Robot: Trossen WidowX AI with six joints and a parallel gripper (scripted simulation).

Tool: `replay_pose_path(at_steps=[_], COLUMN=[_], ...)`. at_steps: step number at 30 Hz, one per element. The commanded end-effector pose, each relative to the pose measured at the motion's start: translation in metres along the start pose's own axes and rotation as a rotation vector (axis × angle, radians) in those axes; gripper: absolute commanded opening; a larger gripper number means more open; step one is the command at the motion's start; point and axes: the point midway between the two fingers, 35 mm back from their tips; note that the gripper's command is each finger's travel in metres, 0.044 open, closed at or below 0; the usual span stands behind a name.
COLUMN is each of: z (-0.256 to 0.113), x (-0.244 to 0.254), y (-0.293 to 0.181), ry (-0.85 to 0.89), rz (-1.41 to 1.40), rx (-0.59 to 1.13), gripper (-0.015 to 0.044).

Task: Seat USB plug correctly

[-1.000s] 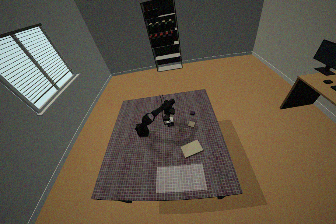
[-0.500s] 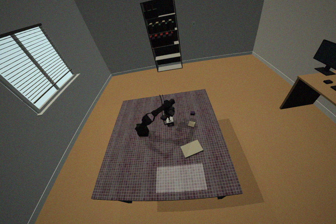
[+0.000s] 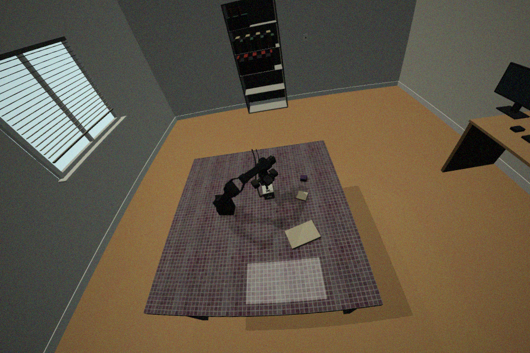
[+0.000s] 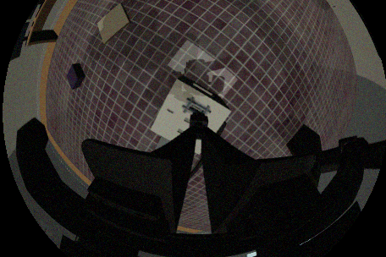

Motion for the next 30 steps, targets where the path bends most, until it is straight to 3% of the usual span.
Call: replay_pose_path(at_steps=[1,15,30], z=[0.0,0.0,0.0003], x=[-0.0001,-0.0002,-0.0001], y=[0.0,0.0,0.0], ry=[0.0,-0.001,0.0], rz=[0.106,0.455,0.453], rx=[0.0,0.0,-0.001], gripper=[0.0,0.0,0.0])
Point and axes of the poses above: the point midway between the two fingers, 35 mm back from their tips, its own z axis out along the fingers, its own x axis across the jaws, y = z × x, and after that the axes turned 6 degrees about z, right-handed
